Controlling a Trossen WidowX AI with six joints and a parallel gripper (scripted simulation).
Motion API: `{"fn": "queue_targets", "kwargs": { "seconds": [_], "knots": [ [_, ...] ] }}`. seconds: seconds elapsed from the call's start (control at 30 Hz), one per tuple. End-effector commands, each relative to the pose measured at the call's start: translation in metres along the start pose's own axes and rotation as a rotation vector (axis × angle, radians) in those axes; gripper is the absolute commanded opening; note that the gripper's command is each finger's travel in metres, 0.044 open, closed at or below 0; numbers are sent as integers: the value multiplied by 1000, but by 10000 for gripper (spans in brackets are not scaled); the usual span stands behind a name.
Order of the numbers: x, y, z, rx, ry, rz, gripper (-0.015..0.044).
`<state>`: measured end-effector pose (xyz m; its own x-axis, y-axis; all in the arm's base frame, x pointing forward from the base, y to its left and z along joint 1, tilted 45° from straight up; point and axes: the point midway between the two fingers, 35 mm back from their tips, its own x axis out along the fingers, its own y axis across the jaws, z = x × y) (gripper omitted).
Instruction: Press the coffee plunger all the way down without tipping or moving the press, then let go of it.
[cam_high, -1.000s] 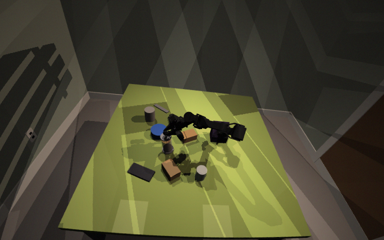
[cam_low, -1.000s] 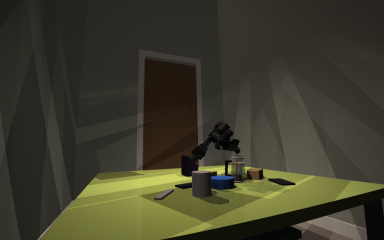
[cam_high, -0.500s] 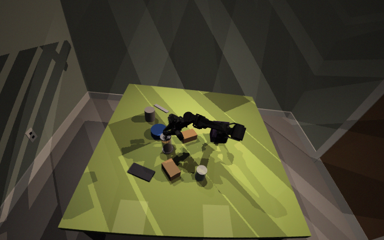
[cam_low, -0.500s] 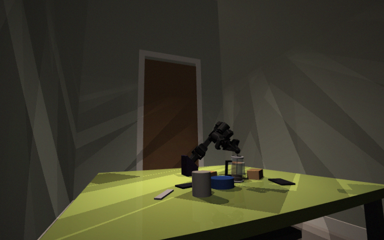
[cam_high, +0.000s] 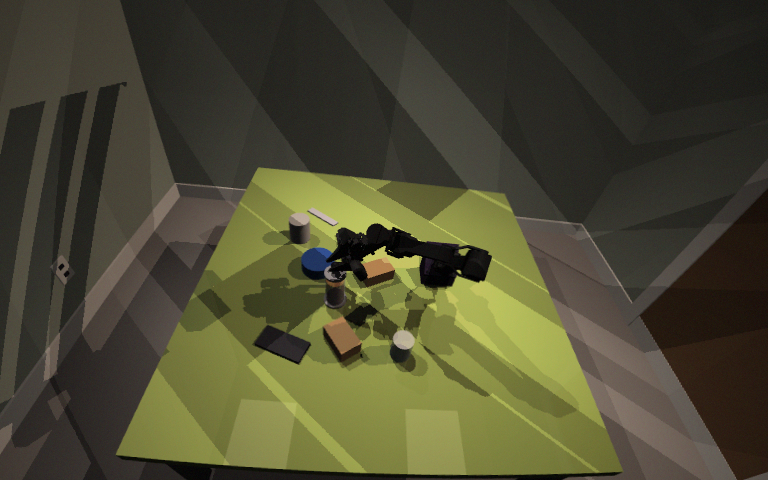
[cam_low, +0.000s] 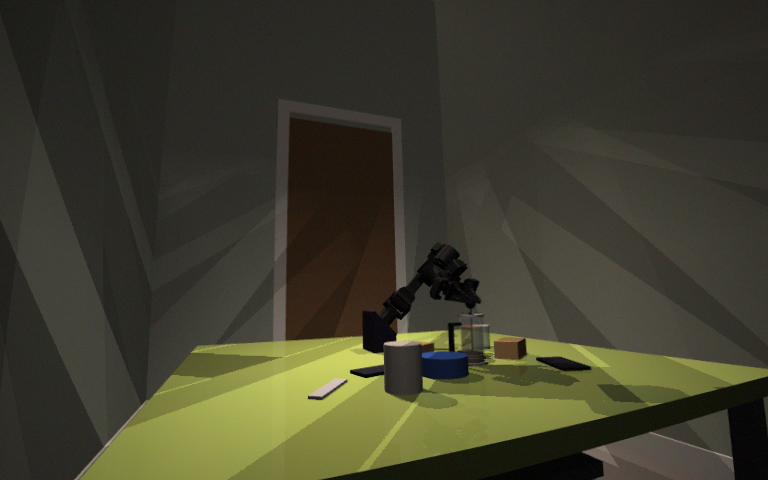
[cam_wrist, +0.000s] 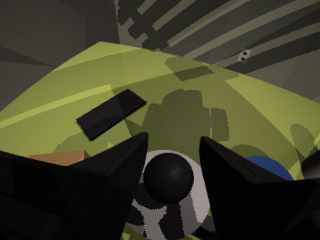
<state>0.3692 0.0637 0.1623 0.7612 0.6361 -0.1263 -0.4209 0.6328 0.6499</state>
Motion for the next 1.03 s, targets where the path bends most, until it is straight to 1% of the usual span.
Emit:
{"fn": "queue_targets", "kwargs": {
  "seconds": [0.0, 0.23, 0.27, 0.37, 0.47, 0.67, 1.0],
  "knots": [
    [0, 0, 0, 0, -1, -1, 247],
    [0, 0, 0, 0, -1, -1, 431],
    [0, 0, 0, 0, -1, -1, 440],
    [-2, 0, 2, 0, 0, -2, 440],
    [-13, -2, 16, -6, 7, -6, 440],
    [-56, 3, 56, 12, 17, -3, 440],
    [-57, 2, 56, 13, 17, -2, 440]
  ]
}}
